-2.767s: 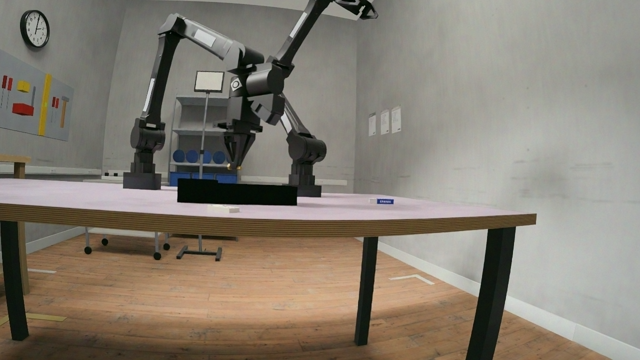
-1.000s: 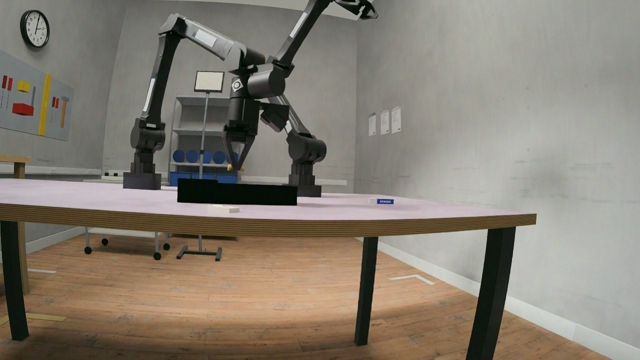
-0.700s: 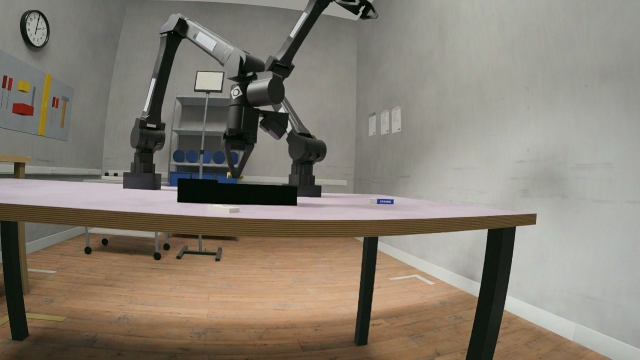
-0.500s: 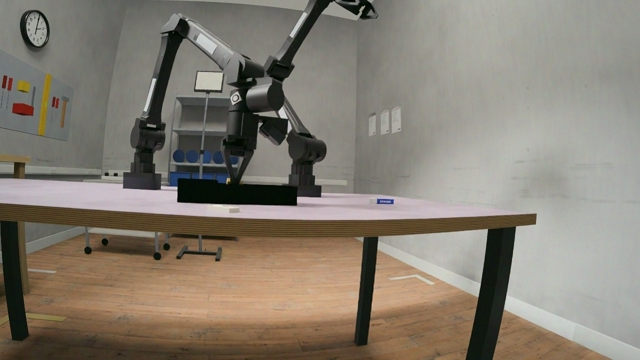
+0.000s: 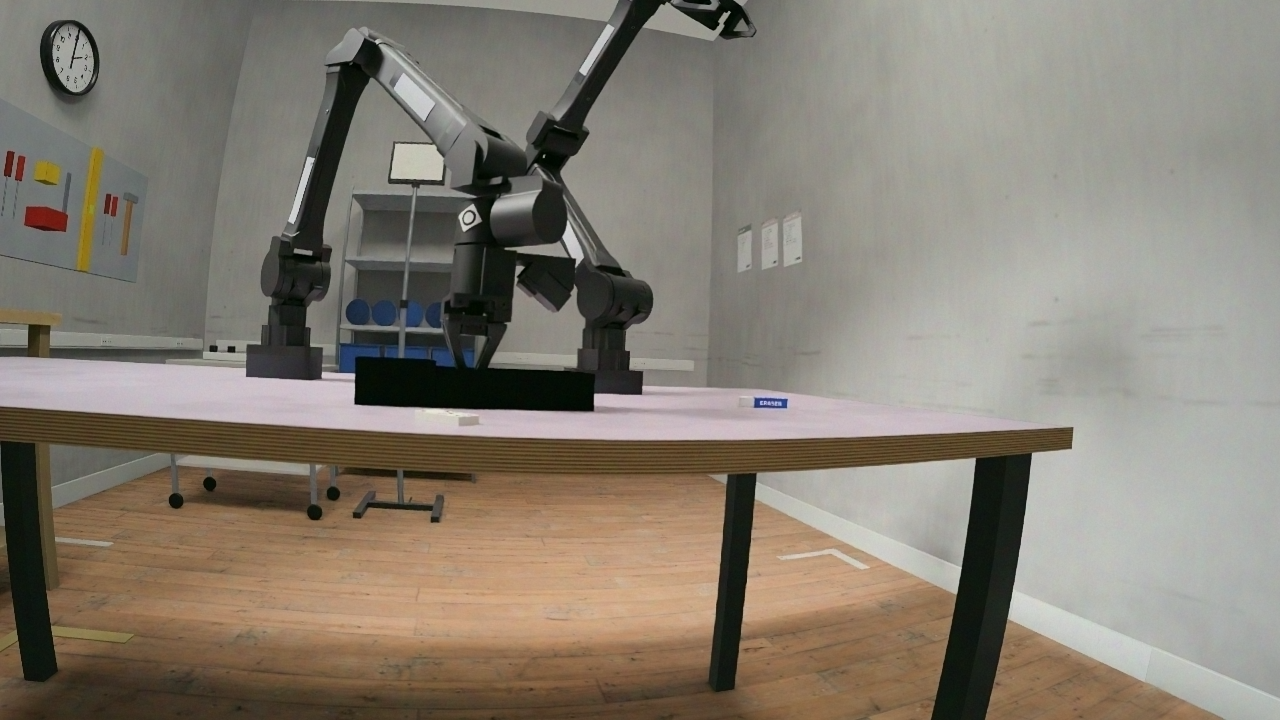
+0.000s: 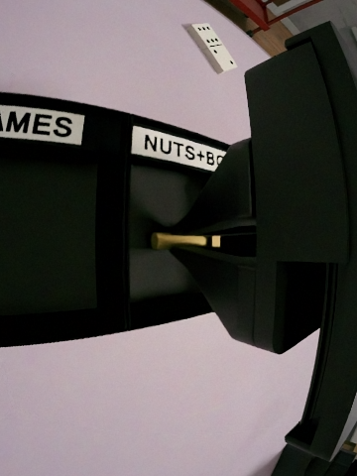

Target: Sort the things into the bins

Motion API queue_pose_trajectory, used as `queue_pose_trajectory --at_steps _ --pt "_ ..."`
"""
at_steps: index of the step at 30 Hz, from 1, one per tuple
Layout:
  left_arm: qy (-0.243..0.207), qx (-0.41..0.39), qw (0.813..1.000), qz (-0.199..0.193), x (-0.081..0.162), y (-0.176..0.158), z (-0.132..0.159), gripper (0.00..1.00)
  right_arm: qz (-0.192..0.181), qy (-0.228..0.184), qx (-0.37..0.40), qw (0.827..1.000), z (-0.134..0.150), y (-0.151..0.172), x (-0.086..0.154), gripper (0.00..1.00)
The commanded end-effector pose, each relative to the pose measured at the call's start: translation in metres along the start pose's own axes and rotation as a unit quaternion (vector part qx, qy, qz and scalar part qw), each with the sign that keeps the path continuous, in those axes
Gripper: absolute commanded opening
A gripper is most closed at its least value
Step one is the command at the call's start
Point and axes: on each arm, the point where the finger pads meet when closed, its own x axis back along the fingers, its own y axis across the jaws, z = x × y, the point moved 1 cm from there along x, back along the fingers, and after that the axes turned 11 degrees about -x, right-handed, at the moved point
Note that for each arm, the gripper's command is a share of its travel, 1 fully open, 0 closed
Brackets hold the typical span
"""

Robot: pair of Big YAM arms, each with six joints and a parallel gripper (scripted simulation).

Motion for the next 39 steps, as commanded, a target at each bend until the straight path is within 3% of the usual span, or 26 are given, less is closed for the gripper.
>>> queue_pose_trajectory --at_steps 1,4,5,6,9,10,27,29,33,36,39 --pt "-0.031 -0.001 1.0 -0.003 0.029 -0.002 -0.01 1.0 0.024 -0.027 0.001 0.999 -0.009 -0.017 0.022 0.0" --pt "-0.031 -0.001 1.0 -0.003 0.029 -0.002 -0.01 1.0 0.024 -0.027 0.001 0.999 -0.008 -0.017 0.022 0.0" --pt "-0.031 -0.001 1.0 -0.003 0.029 -0.002 -0.01 1.0 0.006 -0.008 0.001 1.0 -0.001 -0.01 -0.001 0.0" --pt "-0.031 -0.001 1.0 -0.003 0.029 -0.002 -0.01 1.0 0.002 -0.005 0.001 1.0 0.003 -0.006 -0.004 0.0" --pt "-0.031 -0.001 1.0 -0.003 0.029 -0.002 -0.01 1.0 0.008 -0.011 0.001 1.0 0.001 -0.009 0.003 0.0" --pt "-0.031 -0.001 1.0 -0.003 0.029 -0.002 -0.01 1.0 0.018 -0.021 0.001 1.0 -0.007 -0.016 0.013 0.29" --pt "-0.031 -0.001 1.0 -0.003 0.029 -0.002 -0.01 1.0 0.018 -0.021 0.001 1.0 -0.008 -0.019 0.014 0.29" --pt "-0.031 -0.001 1.0 -0.003 0.029 -0.002 -0.01 1.0 0.026 -0.028 0.001 0.999 -0.012 -0.022 0.033 0.29" --pt "-0.031 -0.001 1.0 -0.003 0.029 -0.002 -0.01 1.0 0.025 -0.028 0.001 0.999 -0.011 -0.022 0.038 0.29" --pt "-0.031 -0.001 1.0 -0.003 0.029 -0.002 -0.01 1.0 0.008 -0.011 0.001 1.0 -0.002 -0.012 0.023 0.29" --pt "-0.031 -0.001 1.0 -0.003 0.029 -0.002 -0.01 1.0 0.006 -0.009 0.001 1.0 0.002 -0.008 0.024 0.29"
